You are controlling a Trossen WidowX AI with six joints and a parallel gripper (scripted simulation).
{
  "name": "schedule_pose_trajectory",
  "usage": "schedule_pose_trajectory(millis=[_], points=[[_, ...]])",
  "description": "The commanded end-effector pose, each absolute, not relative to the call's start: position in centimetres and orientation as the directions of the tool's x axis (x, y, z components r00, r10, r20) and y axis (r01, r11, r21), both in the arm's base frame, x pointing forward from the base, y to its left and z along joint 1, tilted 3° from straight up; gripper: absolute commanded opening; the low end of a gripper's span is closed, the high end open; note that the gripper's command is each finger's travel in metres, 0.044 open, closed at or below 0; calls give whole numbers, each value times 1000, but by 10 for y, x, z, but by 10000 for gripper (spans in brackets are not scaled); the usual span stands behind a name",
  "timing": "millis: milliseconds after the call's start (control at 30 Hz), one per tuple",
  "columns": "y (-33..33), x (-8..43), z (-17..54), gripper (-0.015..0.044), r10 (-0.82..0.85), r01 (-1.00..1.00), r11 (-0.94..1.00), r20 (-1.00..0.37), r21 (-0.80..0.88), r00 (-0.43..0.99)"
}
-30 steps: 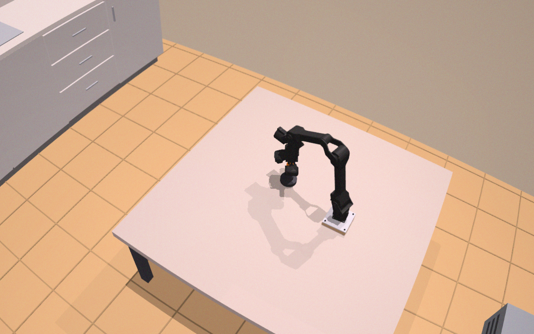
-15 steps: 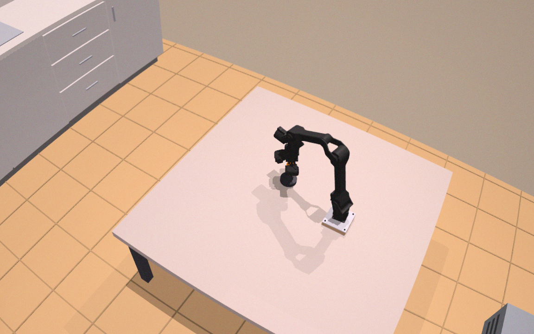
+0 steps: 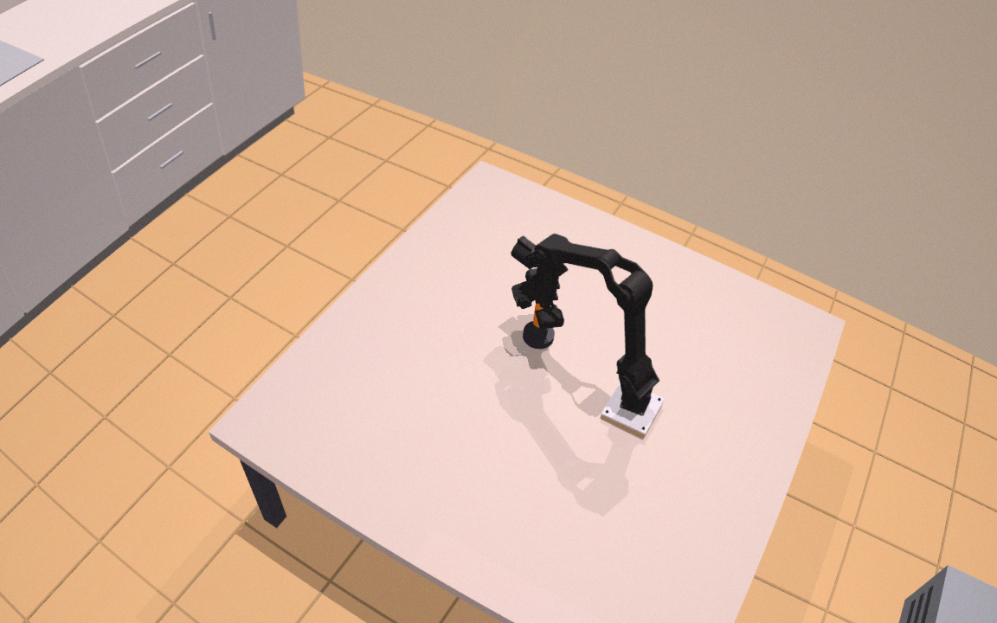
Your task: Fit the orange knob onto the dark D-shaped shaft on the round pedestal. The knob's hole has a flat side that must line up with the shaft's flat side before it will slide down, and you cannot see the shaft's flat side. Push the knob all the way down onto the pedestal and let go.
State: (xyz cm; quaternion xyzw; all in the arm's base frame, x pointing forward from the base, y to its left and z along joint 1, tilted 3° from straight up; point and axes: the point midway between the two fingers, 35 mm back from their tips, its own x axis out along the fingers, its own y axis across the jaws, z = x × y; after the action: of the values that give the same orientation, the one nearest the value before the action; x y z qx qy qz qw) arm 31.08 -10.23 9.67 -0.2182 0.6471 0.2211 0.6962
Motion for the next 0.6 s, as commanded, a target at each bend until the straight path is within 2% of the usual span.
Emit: schedule_pose_trajectory(millis=[0, 567], points=[[-102, 311, 96, 0, 26, -598, 801, -997, -19, 68], [-102, 312, 93, 0, 26, -598, 801, -997, -19, 68]])
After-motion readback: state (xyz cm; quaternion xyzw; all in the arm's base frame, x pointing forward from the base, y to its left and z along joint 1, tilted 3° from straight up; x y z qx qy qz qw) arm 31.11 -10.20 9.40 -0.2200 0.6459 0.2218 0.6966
